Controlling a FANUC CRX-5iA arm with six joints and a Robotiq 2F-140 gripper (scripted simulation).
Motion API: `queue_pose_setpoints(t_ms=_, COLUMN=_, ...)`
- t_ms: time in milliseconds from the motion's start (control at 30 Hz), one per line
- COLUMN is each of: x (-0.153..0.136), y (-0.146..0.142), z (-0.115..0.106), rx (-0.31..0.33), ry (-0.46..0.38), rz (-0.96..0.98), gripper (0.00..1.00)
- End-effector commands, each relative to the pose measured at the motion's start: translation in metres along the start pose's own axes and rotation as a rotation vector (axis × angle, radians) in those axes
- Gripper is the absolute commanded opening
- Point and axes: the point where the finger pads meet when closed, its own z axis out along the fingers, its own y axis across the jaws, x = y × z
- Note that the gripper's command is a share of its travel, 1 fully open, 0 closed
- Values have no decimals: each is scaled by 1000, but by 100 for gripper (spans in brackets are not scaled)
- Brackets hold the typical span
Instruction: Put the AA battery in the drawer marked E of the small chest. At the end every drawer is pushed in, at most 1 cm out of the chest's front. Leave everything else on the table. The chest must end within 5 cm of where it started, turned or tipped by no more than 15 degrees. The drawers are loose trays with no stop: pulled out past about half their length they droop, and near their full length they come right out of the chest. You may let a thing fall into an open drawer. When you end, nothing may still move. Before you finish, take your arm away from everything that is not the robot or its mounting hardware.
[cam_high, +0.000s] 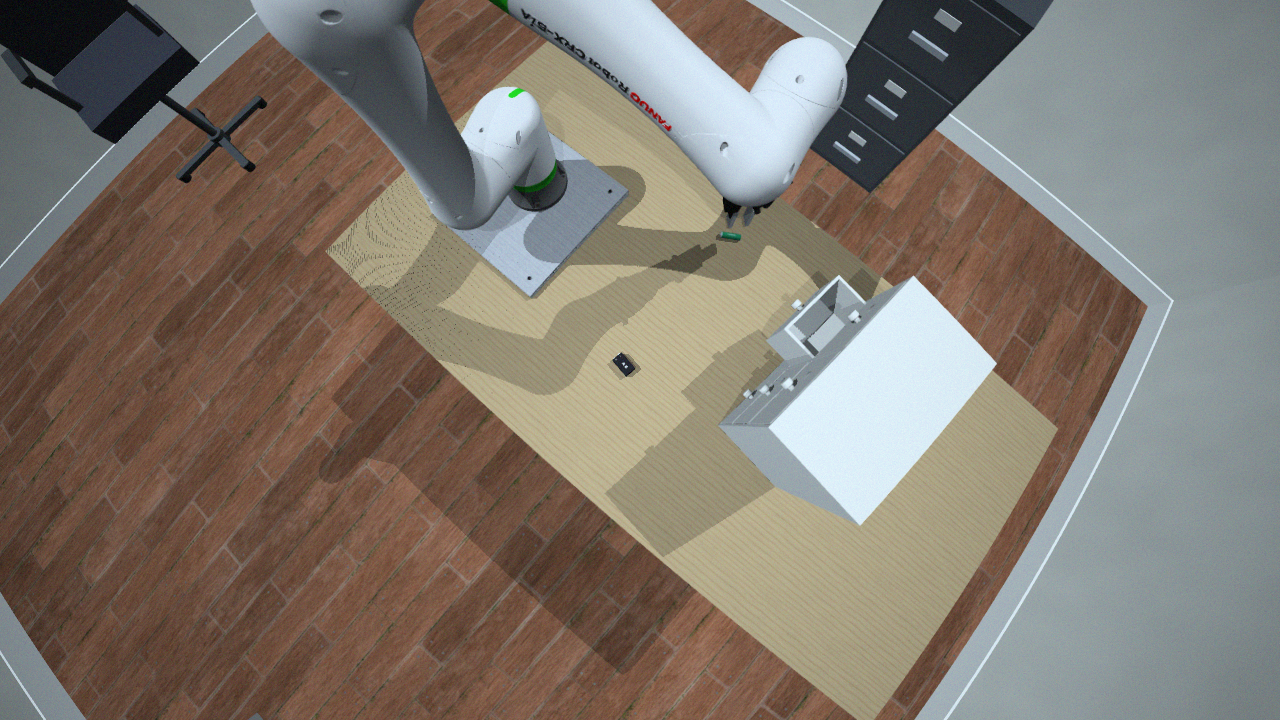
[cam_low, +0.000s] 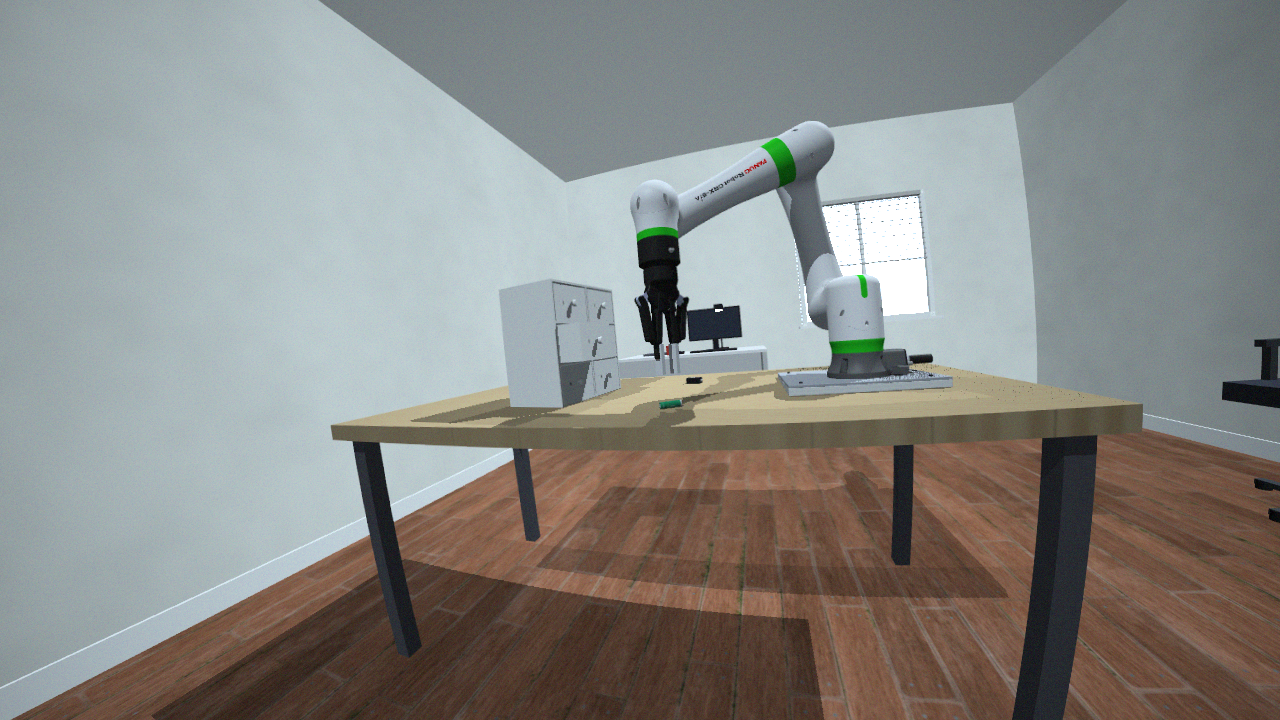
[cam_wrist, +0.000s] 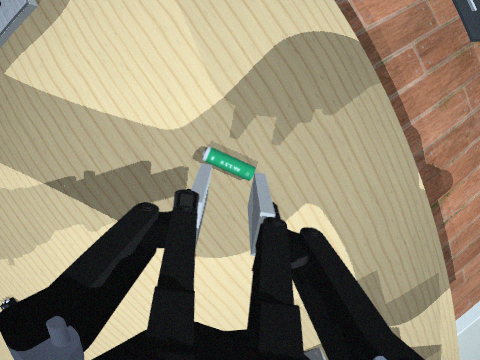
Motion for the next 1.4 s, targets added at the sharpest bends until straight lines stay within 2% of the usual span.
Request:
queue_pose_setpoints(t_ms=0, x=0, y=0, z=0, rx=4, ry=-15, rz=279, gripper=20)
queue_pose_setpoints(t_ms=267, x=0, y=0, z=0, rx=-12, ry=-3, rz=698, gripper=20)
queue_pose_setpoints(t_ms=333, x=0, y=0, z=0, rx=-12, ry=-3, rz=698, gripper=20)
queue_pose_setpoints(t_ms=367, x=0, y=0, z=0, rx=-15, ry=-1, rz=848, gripper=20)
queue_pose_setpoints(t_ms=700, x=0, y=0, z=0, rx=-21, ry=2, rz=1343, gripper=20)
queue_pose_setpoints(t_ms=833, x=0, y=0, z=0, rx=-19, ry=-9, rz=1547, gripper=17)
queue_pose_setpoints(t_ms=900, x=0, y=0, z=0, rx=-19, ry=-9, rz=1547, gripper=17)
queue_pose_setpoints(t_ms=933, x=0, y=0, z=0, rx=-15, ry=-24, rz=1691, gripper=17)
queue_pose_setpoints(t_ms=1033, x=0, y=0, z=0, rx=-11, ry=-50, rz=1814, gripper=17)
queue_pose_setpoints(t_ms=1367, x=0, y=0, z=0, rx=-9, ry=-59, rz=1843, gripper=17)
